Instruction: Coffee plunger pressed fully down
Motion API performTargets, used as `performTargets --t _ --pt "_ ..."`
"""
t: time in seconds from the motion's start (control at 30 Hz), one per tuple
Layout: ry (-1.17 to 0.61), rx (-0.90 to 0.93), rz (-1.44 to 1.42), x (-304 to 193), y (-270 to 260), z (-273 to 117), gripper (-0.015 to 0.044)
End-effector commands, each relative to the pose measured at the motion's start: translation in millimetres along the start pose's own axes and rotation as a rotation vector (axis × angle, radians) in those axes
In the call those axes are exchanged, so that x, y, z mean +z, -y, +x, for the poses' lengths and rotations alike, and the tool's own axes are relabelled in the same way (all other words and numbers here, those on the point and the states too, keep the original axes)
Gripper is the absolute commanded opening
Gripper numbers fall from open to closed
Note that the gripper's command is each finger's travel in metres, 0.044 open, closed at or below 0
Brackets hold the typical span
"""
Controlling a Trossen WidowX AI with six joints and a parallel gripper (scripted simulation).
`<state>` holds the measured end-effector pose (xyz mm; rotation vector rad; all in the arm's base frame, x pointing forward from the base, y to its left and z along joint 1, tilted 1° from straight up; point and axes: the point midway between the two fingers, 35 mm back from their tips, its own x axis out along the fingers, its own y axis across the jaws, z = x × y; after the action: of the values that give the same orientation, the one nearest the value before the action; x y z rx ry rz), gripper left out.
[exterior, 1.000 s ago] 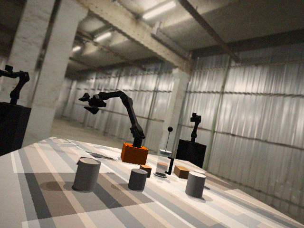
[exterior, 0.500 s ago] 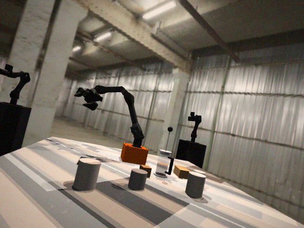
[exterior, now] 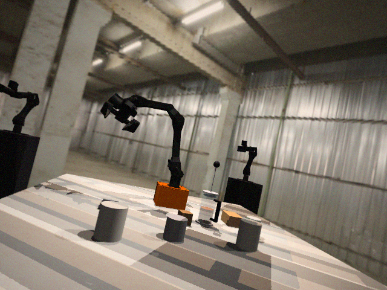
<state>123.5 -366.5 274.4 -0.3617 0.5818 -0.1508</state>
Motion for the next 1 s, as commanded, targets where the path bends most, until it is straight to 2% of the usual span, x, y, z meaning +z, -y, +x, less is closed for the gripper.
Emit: performTargets --t 0.0,0.23,0.43,0.7,0.97 --pt "-0.023 0.096 0.005 47 -42 33 0.044" --pt "-0.071 0.201 -0.043 106 -117 60 0.044" --pt "-0.073 0.287 -0.068 148 -196 66 0.044" --pt "-0.032 0.374 -0.062 180 -293 44 0.044" --pt "0.046 0.47 -0.018 186 -370 2 0.044"
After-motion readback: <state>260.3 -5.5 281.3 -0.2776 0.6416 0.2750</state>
